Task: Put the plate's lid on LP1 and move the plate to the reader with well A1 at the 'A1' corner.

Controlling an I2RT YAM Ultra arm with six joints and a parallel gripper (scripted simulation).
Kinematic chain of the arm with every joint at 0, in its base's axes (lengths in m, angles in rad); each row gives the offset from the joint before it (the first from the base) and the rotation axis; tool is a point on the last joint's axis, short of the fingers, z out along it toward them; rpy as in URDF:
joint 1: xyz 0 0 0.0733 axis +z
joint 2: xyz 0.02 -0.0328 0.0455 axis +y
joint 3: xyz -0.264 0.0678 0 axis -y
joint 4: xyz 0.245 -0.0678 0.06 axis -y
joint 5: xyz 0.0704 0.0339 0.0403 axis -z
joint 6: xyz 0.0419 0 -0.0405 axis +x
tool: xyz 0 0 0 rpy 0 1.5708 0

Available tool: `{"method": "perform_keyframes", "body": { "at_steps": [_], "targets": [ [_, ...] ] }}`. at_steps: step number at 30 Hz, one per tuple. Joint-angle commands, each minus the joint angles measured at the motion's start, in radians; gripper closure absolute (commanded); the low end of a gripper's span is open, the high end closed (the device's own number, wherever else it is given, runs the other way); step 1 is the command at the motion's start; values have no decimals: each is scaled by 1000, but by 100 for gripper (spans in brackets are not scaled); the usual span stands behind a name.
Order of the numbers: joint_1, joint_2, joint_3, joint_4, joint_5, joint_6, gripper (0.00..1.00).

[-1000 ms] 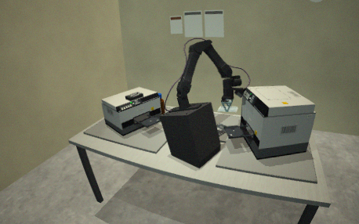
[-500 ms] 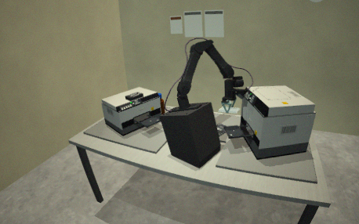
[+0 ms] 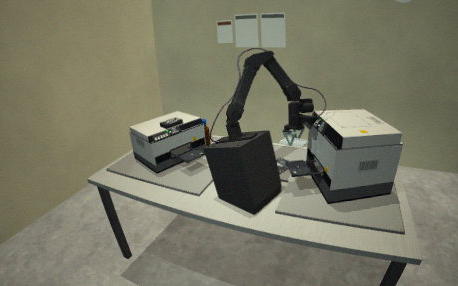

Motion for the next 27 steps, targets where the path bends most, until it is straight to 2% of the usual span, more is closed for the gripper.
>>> {"method": "perform_keyframes", "body": {
  "at_steps": [1, 5, 11, 12, 23, 27],
  "targets": [
    [-25, 2, 37, -8, 5, 37, 14],
    [-18, -6, 39, -15, -11, 79, 14],
    [-62, 17, 37, -6, 6, 92, 14],
    [-71, -17, 37, -7, 7, 96, 14],
    [-117, 30, 40, -15, -2, 175, 14],
    [-143, 14, 39, -12, 3, 184, 14]
  ]
}}
